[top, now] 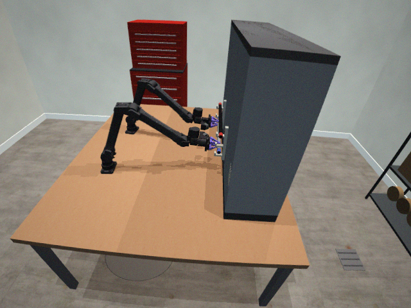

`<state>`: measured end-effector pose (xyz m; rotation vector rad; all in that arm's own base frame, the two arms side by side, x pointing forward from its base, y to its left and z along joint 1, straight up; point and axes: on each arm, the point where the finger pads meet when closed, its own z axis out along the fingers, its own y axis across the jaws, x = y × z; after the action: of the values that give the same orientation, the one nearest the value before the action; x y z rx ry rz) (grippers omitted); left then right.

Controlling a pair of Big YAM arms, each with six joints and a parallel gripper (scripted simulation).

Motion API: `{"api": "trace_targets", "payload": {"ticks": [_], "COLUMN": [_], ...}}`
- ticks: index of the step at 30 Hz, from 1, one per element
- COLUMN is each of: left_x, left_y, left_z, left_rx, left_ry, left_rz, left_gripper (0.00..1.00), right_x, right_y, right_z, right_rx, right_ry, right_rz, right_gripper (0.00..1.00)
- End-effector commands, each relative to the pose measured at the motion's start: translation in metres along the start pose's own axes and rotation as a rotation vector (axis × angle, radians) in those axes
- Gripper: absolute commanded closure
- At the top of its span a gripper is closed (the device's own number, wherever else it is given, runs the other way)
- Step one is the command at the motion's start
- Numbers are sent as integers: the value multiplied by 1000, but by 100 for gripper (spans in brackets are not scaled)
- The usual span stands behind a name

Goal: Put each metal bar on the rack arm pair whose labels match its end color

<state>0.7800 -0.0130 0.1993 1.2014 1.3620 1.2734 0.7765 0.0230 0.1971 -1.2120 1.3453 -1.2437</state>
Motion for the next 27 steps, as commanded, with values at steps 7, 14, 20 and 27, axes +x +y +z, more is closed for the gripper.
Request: {"api": "trace_targets", "payload": {"ticks": [7, 14, 20, 27], "left_x": [5, 5, 5, 5], "left_y": [84, 84, 84, 80], "left_z": [10, 4, 0, -5], "left_rx": [-131, -131, -131, -131], "left_ry": [10, 10, 10, 10], "left_rz": [-25, -25, -25, -25], "left_gripper": [100, 100, 100, 100], "right_x": [8, 8, 8, 8], "right_y": [-83, -83, -84, -80], "right_z": [13, 8, 4, -1], "right_rx": [122, 122, 122, 122], "right_ry": [14, 14, 14, 14], "right_rz": [16, 16, 16, 16], "right_gripper": [100, 100, 100, 100]}}
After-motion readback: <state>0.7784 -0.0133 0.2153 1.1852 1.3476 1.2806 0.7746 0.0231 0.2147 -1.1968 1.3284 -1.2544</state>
